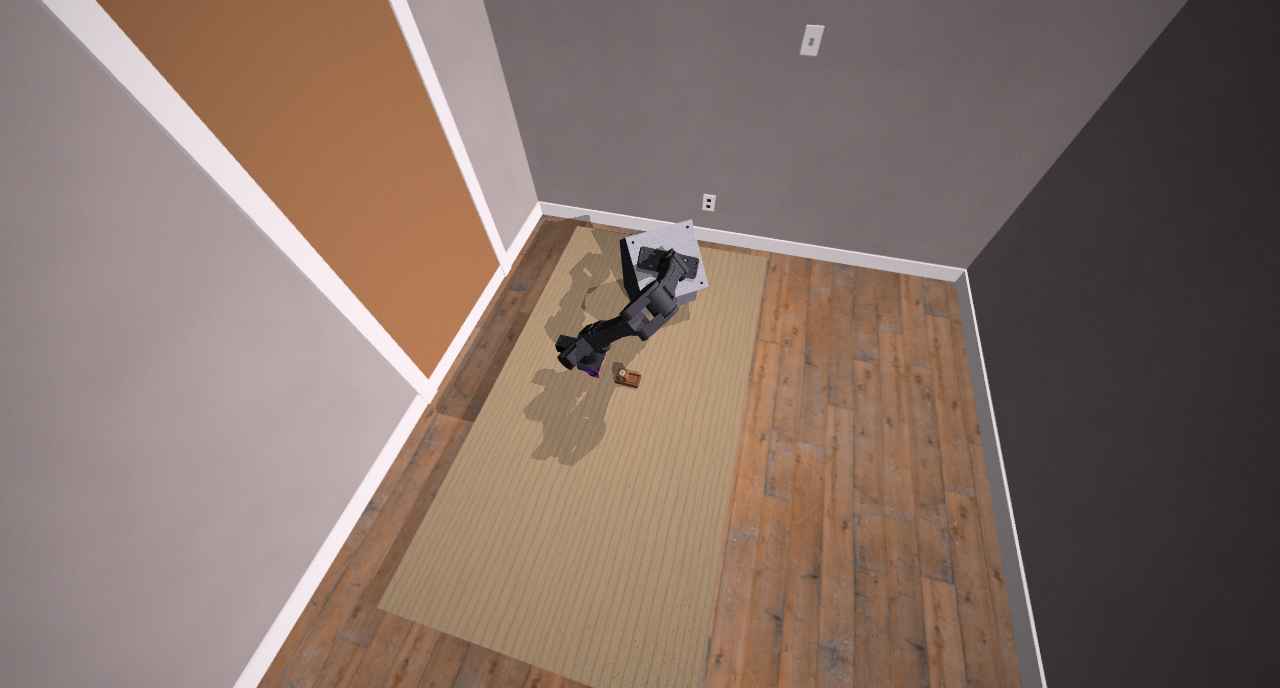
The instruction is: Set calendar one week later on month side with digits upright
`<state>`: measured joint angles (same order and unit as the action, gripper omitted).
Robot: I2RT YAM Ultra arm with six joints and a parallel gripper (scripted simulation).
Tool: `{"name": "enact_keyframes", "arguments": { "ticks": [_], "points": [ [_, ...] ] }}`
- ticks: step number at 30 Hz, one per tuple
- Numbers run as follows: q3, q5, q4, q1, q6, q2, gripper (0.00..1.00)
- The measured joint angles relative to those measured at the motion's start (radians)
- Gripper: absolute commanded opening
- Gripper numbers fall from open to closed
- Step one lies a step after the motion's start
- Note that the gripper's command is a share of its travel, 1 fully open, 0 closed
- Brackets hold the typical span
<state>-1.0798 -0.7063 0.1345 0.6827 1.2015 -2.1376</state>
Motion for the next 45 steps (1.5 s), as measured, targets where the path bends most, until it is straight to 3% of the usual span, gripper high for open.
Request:
{"name": "enact_keyframes", "arguments": {
  "ticks": [36,40,45],
  "points": [
    [0.002,0.0,0.016,0.0,-0.008,0.005,0.27],
    [0.006,-0.009,0.071,0.019,-0.037,0.036,0.27],
    [-0.001,-0.027,0.188,0.097,-0.106,0.13,0.27]
  ]
}}
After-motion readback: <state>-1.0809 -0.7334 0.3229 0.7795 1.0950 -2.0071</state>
